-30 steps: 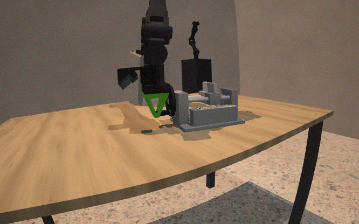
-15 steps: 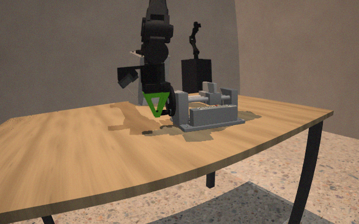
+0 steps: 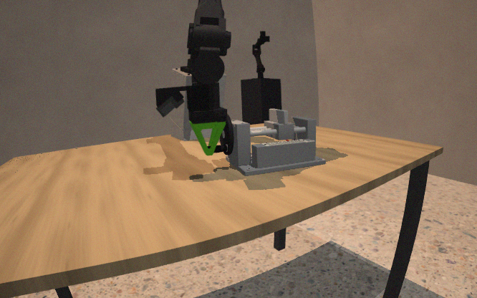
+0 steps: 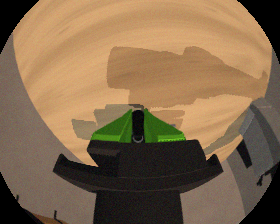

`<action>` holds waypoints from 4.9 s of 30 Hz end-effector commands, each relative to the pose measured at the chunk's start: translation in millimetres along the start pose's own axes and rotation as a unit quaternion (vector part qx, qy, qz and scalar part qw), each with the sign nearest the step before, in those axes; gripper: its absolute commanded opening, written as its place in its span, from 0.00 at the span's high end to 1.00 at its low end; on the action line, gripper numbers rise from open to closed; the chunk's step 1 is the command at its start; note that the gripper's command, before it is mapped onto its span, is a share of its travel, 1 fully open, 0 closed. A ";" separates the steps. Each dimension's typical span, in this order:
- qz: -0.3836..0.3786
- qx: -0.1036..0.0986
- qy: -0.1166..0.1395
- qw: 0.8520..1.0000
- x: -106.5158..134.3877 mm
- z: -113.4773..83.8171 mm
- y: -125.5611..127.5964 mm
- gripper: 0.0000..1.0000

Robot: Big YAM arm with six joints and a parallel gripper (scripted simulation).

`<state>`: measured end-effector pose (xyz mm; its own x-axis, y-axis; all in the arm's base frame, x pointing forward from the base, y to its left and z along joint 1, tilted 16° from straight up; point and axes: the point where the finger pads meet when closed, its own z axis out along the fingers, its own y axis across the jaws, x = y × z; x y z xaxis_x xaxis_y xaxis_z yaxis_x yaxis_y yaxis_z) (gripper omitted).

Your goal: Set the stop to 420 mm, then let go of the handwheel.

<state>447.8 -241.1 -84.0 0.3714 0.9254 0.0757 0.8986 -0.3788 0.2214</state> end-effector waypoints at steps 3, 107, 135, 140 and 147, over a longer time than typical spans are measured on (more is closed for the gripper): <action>-0.005 -0.051 -0.005 0.999 6.5 -38.7 51.0 0.94; -0.002 -0.024 -0.003 1.000 -3.3 -46.9 -56.2 0.94; -0.007 -0.016 -0.001 1.000 1.8 -25.3 -71.2 0.94; -0.010 -0.024 -0.002 1.000 3.7 -21.1 -65.8 0.94; -0.005 -0.035 -0.004 0.999 3.7 -10.7 -49.8 0.94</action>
<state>393.4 -220.2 -73.9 0.3688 0.9270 0.0680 0.8816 -0.3721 0.2903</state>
